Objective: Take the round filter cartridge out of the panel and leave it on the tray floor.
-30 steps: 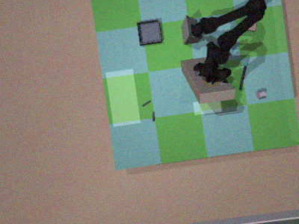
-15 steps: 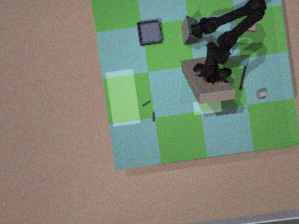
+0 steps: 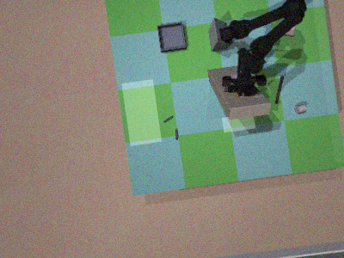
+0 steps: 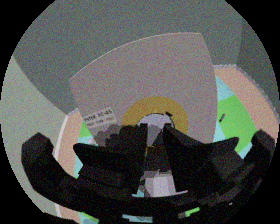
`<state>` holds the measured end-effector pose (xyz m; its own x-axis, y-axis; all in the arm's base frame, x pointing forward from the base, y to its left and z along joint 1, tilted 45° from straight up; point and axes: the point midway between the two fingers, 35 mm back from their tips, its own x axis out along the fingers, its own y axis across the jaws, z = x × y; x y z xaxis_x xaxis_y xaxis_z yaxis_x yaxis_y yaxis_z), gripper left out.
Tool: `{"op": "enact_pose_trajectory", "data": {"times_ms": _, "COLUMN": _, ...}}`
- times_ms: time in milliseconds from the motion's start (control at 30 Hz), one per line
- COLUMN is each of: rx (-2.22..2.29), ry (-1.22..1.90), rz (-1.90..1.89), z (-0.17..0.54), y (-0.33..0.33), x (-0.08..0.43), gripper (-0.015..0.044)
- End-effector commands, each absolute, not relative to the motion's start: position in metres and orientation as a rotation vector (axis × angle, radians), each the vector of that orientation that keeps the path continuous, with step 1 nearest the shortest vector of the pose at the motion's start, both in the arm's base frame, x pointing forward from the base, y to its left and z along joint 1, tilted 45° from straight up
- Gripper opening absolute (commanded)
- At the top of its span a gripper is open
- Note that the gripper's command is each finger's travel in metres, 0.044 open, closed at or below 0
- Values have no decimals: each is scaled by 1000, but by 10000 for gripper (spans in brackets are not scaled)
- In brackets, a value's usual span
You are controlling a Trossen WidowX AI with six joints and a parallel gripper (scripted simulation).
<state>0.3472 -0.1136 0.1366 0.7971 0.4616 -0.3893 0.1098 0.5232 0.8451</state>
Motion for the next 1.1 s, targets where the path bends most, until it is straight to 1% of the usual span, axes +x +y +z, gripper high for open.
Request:
{"op": "enact_pose_trajectory", "data": {"times_ms": 0, "rx": 836, "ry": 617, "rz": 278, "z": 134, "y": -110, "x": 352, "gripper": 0}}
{"op": "enact_pose_trajectory", "data": {"times_ms": 933, "rx": -101, "ry": 402, "rz": 519, "z": 134, "y": -110, "x": 351, "gripper": 0}}
{"op": "enact_pose_trajectory", "data": {"times_ms": 1067, "rx": -133, "ry": 394, "rz": 525, "z": 134, "y": -110, "x": 351, "gripper": 0}}
